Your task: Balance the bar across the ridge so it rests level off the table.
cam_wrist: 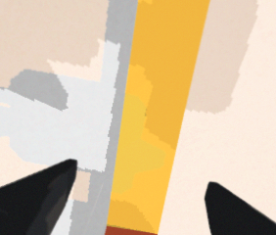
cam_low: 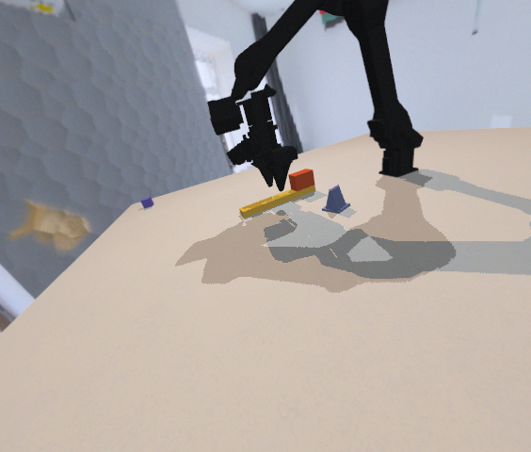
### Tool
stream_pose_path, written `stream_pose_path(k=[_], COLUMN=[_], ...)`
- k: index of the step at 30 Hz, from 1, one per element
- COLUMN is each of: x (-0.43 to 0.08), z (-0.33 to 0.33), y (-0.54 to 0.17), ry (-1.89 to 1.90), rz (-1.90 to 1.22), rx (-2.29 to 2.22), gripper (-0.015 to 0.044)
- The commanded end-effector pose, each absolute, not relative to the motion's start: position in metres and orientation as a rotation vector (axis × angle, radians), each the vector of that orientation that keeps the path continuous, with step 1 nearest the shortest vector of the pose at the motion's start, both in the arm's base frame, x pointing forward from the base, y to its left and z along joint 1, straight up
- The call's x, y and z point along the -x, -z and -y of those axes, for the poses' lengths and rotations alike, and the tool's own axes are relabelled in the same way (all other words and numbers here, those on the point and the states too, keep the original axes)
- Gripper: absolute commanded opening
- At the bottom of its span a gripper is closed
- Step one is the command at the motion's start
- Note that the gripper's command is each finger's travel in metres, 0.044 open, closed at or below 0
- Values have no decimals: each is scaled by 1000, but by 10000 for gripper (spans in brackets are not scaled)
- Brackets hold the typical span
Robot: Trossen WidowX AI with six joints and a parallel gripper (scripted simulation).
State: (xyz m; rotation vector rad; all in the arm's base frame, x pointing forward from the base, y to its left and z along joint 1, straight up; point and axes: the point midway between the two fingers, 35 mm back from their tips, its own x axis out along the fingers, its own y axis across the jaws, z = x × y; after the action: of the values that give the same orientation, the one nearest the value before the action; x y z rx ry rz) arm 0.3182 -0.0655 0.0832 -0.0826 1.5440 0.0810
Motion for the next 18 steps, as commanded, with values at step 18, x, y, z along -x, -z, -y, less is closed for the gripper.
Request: stream_pose_path(k=[18], x=[-319], z=[67], y=[-54], ry=[-80], rz=[-1538], rx=[93], gripper=[315])
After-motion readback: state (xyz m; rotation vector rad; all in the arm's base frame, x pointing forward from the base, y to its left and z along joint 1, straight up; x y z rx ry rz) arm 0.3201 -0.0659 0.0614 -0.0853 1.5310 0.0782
